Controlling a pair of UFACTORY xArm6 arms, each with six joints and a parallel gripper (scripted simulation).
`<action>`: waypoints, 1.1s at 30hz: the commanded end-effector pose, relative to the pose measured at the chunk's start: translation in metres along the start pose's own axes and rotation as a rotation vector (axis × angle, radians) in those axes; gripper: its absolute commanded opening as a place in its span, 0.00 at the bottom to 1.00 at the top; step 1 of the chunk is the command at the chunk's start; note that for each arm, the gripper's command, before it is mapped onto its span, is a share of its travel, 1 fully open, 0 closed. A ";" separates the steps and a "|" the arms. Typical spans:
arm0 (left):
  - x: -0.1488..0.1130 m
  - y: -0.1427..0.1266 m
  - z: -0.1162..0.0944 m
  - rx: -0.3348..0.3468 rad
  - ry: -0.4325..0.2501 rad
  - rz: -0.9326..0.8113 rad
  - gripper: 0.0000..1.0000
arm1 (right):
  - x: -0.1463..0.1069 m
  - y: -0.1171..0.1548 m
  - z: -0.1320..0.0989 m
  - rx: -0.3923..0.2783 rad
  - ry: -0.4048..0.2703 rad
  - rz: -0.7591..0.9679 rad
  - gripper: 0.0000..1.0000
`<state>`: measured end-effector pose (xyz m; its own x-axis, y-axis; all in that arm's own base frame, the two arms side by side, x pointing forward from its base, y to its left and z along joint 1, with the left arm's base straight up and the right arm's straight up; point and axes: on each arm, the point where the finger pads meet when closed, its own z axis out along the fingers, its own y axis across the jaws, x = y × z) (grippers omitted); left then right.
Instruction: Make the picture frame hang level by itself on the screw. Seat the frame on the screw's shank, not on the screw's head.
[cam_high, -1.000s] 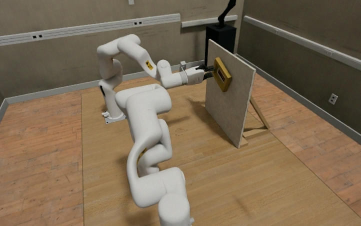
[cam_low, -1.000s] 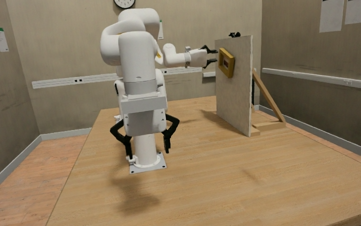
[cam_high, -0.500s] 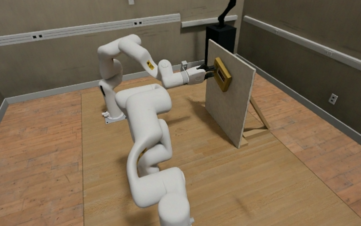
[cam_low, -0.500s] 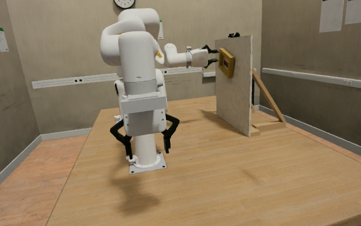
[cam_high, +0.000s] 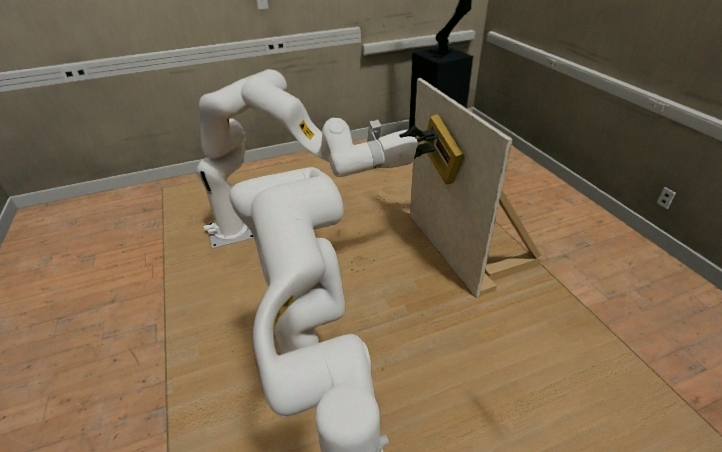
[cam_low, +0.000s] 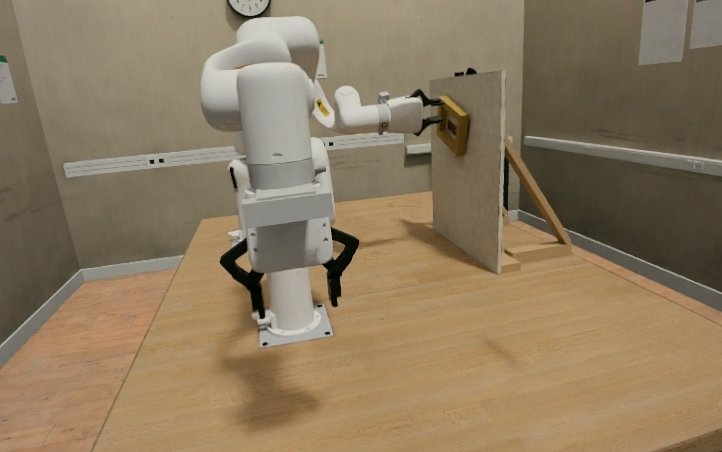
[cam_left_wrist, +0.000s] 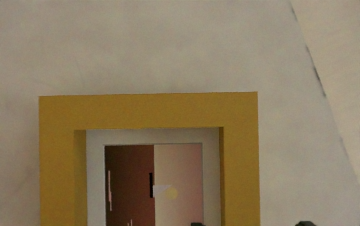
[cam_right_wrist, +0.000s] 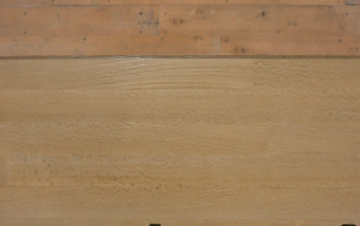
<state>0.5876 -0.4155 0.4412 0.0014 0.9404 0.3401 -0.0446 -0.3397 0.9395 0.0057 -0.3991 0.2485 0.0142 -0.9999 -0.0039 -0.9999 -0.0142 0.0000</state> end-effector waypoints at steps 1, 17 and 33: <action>0.001 0.004 0.010 -0.004 0.002 -0.004 0.51 | 0.001 0.000 -0.001 0.000 0.004 0.000 1.00; 0.001 0.004 0.033 -0.004 0.002 -0.004 0.51 | 0.001 0.000 -0.001 0.000 0.004 0.000 1.00; 0.001 0.004 0.042 -0.004 0.002 -0.004 0.51 | 0.001 0.000 -0.001 0.000 0.004 0.000 1.00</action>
<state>0.6275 -0.4164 0.4428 0.0016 0.9404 0.3400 -0.0443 -0.3396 0.9395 0.0057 -0.3991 0.2485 0.0142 -0.9999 -0.0039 -0.9999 -0.0142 0.0000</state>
